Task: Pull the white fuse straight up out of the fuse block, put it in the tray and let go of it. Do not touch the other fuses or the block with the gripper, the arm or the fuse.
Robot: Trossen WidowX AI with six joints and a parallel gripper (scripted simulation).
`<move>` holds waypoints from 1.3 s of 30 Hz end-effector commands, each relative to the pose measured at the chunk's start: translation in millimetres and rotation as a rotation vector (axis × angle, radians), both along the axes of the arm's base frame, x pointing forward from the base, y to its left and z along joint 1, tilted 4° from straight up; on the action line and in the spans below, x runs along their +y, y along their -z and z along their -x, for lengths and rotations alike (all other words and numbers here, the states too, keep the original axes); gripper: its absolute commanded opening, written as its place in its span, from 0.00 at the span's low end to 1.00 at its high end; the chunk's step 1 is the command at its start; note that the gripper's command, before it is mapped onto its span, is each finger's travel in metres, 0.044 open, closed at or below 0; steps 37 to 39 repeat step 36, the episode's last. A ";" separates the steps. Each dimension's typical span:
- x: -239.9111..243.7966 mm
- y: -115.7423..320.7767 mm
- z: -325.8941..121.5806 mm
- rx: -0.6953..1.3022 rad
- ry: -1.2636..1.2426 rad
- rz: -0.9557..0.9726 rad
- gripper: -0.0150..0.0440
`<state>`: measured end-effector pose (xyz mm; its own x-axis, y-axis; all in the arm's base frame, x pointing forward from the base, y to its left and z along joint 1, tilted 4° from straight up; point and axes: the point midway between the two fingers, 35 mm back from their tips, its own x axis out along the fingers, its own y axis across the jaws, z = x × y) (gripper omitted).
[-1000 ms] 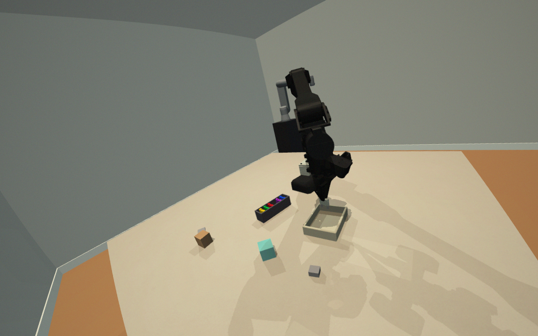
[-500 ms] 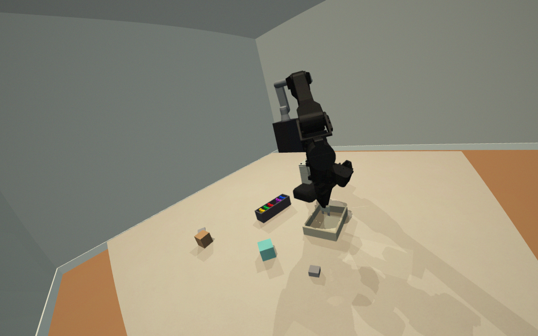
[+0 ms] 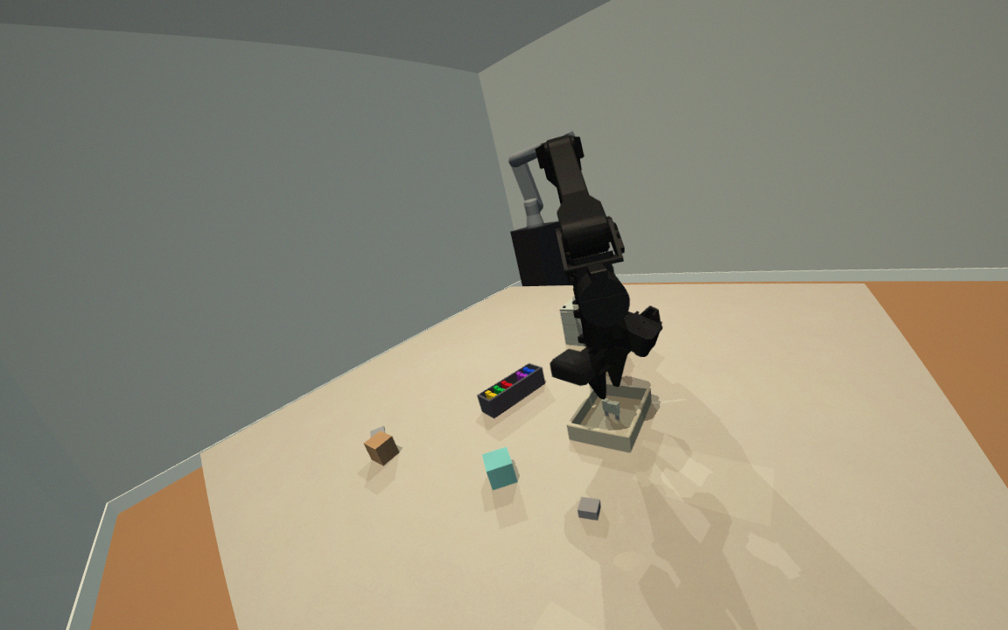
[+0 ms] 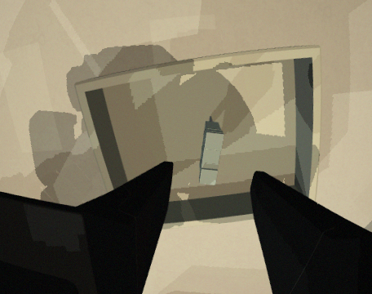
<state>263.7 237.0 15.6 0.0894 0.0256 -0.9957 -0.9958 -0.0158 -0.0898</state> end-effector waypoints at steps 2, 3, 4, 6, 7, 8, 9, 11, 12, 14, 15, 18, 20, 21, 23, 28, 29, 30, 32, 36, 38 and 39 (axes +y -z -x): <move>0.1 -0.3 -0.1 0.000 0.000 0.000 0.74; 0.1 -0.3 -0.1 0.000 0.000 0.000 0.79; 0.1 -3.2 0.1 0.000 0.000 0.000 0.81; -0.8 -25.1 2.2 0.000 0.000 0.003 0.81; -1.5 -33.9 3.4 0.001 0.000 0.004 0.81; -1.8 -36.8 3.8 0.001 0.001 0.004 0.81; -1.8 -36.8 3.8 0.001 0.001 0.004 0.81; -1.8 -36.8 3.8 0.001 0.001 0.004 0.81; -1.8 -36.8 3.8 0.001 0.001 0.004 0.81; -1.8 -36.8 3.8 0.001 0.001 0.004 0.81; -1.8 -36.8 3.8 0.001 0.001 0.004 0.81; -1.8 -36.8 3.8 0.001 0.001 0.004 0.81; -1.2 -36.8 3.6 0.000 -0.003 0.001 0.81; -1.2 -36.8 3.6 0.000 -0.003 0.001 0.81; -1.2 -36.8 3.6 0.000 -0.003 0.001 0.81; -1.2 -36.8 3.6 0.000 -0.003 0.001 0.81; -1.2 -36.8 3.6 0.000 -0.003 0.001 0.81; -1.2 -36.8 3.6 0.000 -0.003 0.001 0.81; -1.2 -36.8 3.6 0.000 -0.003 0.001 0.81; -1.2 -36.8 3.6 0.000 -0.003 0.001 0.81; -1.2 -36.8 3.6 0.000 -0.003 0.001 0.81; -1.2 -36.8 3.6 0.000 -0.003 0.001 0.81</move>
